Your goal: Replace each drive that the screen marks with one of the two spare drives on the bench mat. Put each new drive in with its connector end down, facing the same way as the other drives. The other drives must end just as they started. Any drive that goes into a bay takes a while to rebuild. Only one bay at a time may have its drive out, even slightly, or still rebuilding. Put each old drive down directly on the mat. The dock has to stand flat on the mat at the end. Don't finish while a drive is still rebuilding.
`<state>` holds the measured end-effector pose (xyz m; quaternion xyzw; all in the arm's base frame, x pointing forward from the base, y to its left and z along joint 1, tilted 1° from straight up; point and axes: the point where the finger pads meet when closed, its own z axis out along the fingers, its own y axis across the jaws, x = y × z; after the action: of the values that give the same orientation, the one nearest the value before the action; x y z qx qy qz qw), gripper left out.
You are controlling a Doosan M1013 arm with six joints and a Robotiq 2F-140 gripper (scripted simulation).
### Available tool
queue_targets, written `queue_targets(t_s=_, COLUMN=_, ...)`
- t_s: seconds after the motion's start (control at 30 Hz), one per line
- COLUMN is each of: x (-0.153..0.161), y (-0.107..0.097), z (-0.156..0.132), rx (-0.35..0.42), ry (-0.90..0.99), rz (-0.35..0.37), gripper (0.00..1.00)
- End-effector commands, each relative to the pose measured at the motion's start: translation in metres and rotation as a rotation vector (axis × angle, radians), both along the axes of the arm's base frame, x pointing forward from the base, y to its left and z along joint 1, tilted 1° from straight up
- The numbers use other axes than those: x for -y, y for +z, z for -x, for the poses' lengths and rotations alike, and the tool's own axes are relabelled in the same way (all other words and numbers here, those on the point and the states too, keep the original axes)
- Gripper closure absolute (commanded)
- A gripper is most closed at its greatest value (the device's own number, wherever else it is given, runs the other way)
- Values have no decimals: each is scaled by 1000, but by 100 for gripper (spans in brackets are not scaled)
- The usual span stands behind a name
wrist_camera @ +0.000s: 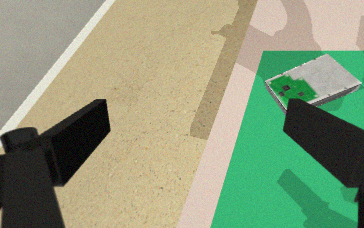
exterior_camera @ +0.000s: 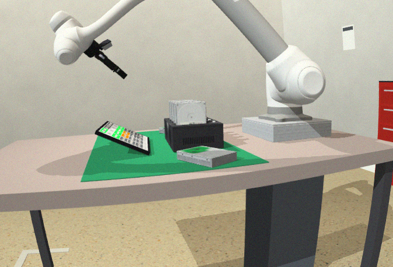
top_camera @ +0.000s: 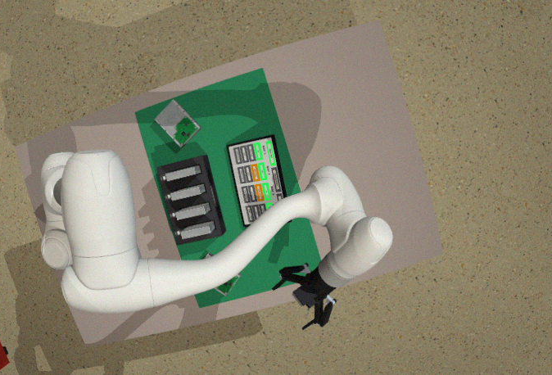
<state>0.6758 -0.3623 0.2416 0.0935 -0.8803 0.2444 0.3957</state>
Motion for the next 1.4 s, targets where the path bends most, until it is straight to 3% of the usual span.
queue_targets(t_s=0.0, x=0, y=1, z=0, rx=1, ry=0, rz=0, gripper=0)
queue_targets(t_s=0.57, x=0, y=1, z=0, rx=1, ry=0, rz=0, gripper=0)
queue_targets(t_s=0.67, x=-8, y=3, z=4, rx=4, ry=22, rz=-32, gripper=0)
queue_targets(t_s=0.77, x=-37, y=8, z=17, rx=14, ry=102, rz=-142, gripper=0)
queue_targets(t_s=0.87, x=-87, y=14, z=43, rx=36, ry=243, rz=-315, gripper=0)
queue_targets(t_s=0.9, x=-90, y=14, z=45, rx=37, ry=252, rz=-326, gripper=0)
queue_targets(t_s=1.0, x=-131, y=17, z=68, rx=59, ry=373, rz=-453, gripper=0)
queue_targets(t_s=1.1, x=-137, y=17, z=71, rx=62, ry=388, rz=-470, gripper=0)
queue_targets(t_s=1.17, x=-184, y=18, z=99, rx=94, ry=539, rz=-609, gripper=0)
queue_targets(t_s=1.2, x=-189, y=18, z=102, rx=95, ry=542, rz=-612, gripper=0)
queue_targets(t_s=1.3, x=-224, y=17, z=125, rx=126, ry=678, rz=-717, gripper=0)
queue_targets(t_s=1.37, x=-241, y=17, z=135, rx=133, ry=702, rz=-738, gripper=0)
